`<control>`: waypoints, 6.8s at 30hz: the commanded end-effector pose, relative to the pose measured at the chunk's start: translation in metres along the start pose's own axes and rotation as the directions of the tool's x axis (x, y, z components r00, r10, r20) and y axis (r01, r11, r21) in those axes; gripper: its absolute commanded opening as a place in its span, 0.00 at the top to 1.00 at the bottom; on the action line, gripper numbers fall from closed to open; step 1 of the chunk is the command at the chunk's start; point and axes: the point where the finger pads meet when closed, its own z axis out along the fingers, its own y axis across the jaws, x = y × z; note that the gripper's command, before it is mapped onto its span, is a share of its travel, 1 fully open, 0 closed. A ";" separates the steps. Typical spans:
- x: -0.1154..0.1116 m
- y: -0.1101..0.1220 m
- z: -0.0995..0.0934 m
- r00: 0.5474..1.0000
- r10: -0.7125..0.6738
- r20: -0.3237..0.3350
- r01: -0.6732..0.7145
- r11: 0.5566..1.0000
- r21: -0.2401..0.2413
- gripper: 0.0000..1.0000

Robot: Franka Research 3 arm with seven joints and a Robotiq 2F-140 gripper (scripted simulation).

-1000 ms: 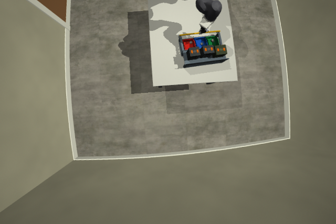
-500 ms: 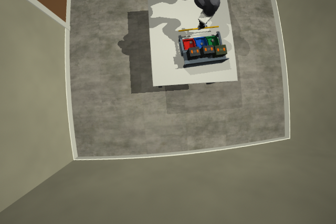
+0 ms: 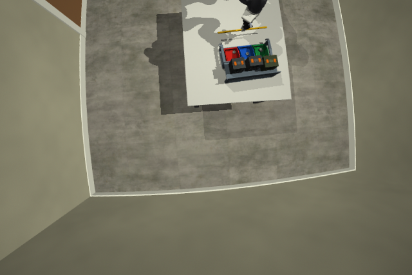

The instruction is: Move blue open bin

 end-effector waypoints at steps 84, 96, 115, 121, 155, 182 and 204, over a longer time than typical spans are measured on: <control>-0.006 0.120 -0.002 1.000 0.017 0.005 -0.017 1.000 0.018 1.00; -0.005 0.117 -0.001 1.000 0.017 0.005 -0.017 1.000 0.018 1.00; -0.005 0.118 0.019 1.000 0.017 0.005 -0.017 1.000 0.018 1.00; -0.005 0.118 0.019 1.000 0.017 0.005 -0.017 1.000 0.018 1.00; -0.006 0.116 0.058 1.000 0.017 0.005 -0.017 1.000 0.018 1.00; -0.005 0.114 0.087 1.000 0.017 0.005 -0.017 1.000 0.018 1.00; -0.006 0.115 0.087 1.000 0.006 0.007 -0.007 1.000 0.015 0.43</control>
